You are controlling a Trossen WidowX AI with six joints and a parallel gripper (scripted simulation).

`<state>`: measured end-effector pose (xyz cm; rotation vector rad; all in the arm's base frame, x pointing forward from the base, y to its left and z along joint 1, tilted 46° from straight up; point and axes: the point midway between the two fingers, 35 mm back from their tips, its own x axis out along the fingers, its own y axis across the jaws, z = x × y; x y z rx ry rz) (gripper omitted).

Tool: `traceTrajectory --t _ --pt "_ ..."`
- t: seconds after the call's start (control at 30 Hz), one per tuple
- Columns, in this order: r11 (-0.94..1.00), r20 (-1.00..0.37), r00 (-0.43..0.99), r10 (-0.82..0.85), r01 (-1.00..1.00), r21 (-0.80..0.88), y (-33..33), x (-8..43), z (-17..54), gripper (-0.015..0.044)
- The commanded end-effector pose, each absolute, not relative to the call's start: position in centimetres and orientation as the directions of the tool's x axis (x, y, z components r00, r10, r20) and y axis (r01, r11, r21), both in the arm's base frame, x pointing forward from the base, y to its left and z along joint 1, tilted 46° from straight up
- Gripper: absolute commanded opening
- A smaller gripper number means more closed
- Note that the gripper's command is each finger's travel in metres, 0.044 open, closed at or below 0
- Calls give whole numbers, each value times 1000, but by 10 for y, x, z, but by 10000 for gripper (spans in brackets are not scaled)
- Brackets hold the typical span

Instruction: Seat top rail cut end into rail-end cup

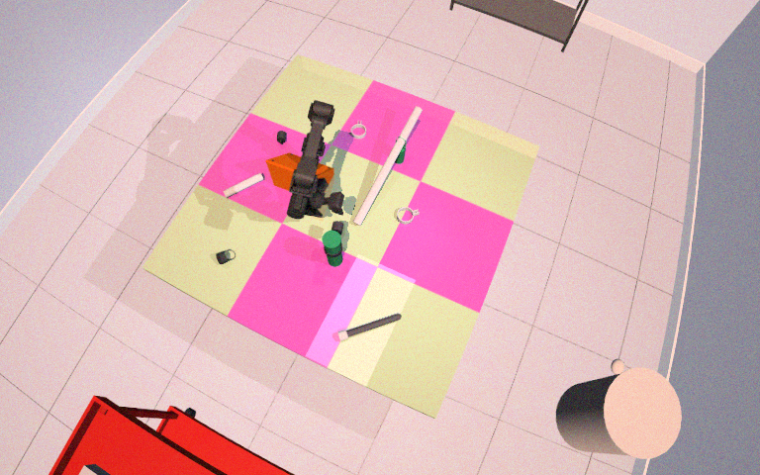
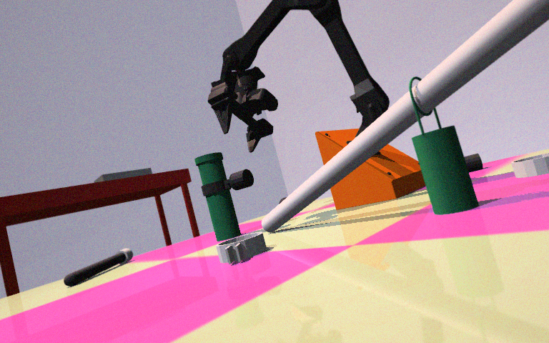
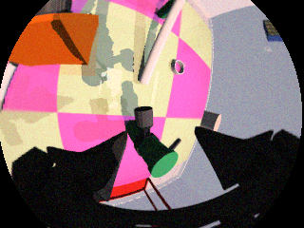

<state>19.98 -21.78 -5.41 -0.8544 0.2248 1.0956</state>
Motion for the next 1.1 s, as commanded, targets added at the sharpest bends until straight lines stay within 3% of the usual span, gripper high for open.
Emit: traceTrajectory --t 0.0,1.07 --pt "185 -545 465 697 -852 -490 -200 199 -71 440" --pt "186 -547 466 695 -852 -490 -152 217 -114 440"
